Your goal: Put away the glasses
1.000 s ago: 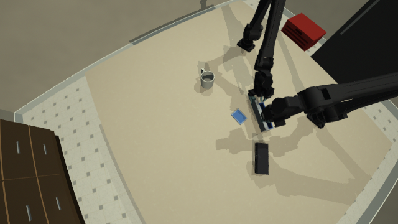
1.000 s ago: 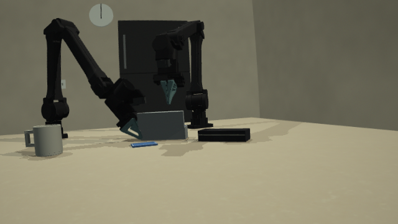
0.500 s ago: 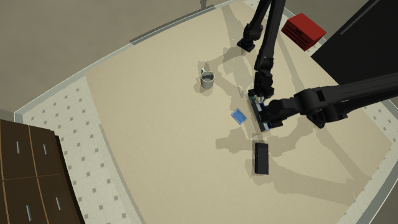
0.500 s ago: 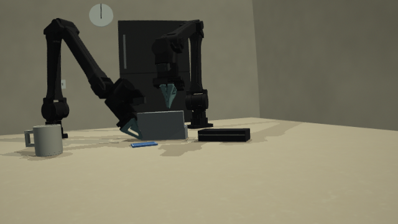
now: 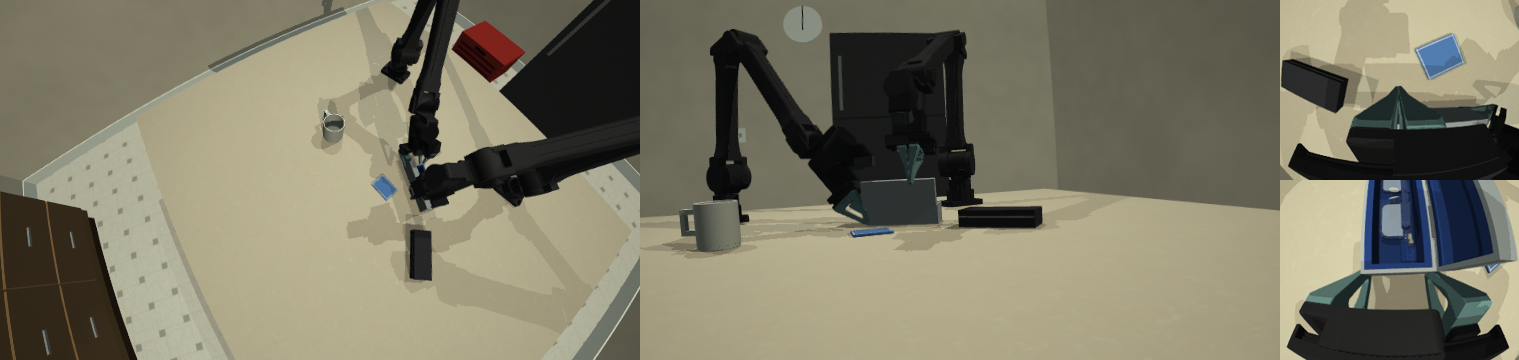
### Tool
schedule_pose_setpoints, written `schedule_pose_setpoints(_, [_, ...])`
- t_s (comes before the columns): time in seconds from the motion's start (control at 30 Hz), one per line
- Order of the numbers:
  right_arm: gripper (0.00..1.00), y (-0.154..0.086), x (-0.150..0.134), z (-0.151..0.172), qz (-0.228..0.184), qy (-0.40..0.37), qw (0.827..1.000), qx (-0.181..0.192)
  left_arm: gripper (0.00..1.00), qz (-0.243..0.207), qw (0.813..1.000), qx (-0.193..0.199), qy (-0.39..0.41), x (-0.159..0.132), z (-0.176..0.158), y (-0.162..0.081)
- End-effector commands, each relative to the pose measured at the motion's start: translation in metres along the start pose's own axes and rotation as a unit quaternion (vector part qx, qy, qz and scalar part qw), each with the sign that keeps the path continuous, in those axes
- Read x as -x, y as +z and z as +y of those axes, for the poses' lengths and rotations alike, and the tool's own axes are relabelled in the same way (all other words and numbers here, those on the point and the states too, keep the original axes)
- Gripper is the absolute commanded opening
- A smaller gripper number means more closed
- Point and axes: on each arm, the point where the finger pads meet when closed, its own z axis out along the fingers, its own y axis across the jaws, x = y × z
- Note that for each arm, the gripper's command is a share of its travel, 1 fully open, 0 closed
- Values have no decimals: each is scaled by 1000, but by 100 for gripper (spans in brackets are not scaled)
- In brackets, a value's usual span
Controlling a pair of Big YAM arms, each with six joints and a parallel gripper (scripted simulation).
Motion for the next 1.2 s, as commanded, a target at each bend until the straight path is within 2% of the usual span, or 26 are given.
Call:
schedule_pose_setpoints(0.0, [57, -8, 43, -14, -45, 2, 999, -14, 0, -7, 1000, 0, 0, 7, 5, 8])
schedule_pose_setpoints(0.13, [57, -8, 43, -14, -45, 2, 999, -14, 0, -4, 1000, 0, 0, 4, 5, 13])
schedule_pose_setpoints(0.17, [57, -8, 43, -14, -45, 2, 999, -14, 0, -20, 1000, -3, 0, 18, -1, 5])
schedule_pose_setpoints(0.27, [57, -8, 43, -14, -45, 2, 999, -14, 0, -3, 1000, 0, 0, 2, 5, 20])
schedule_pose_setpoints(0.4, [57, -8, 43, -14, -45, 2, 999, -14, 0, -20, 1000, -4, -1, 4, -3, 6])
schedule_pose_setpoints(0.73, [57, -8, 43, -14, -45, 2, 999, -14, 0, -14, 1000, -1, -1, -6, -2, 3])
schedule_pose_setpoints(0.77, [57, -8, 43, -14, -45, 2, 999, -14, 0, -8, 1000, -2, 0, -15, -5, 4])
schedule_pose_setpoints(0.83, [57, -8, 43, -14, -45, 1, 999, -14, 0, -20, 1000, -4, -1, -11, -6, 2])
schedule_pose_setpoints(1.17, [57, -8, 43, -14, -45, 2, 999, -15, 0, 0, 1000, -2, 1, -34, -5, 5])
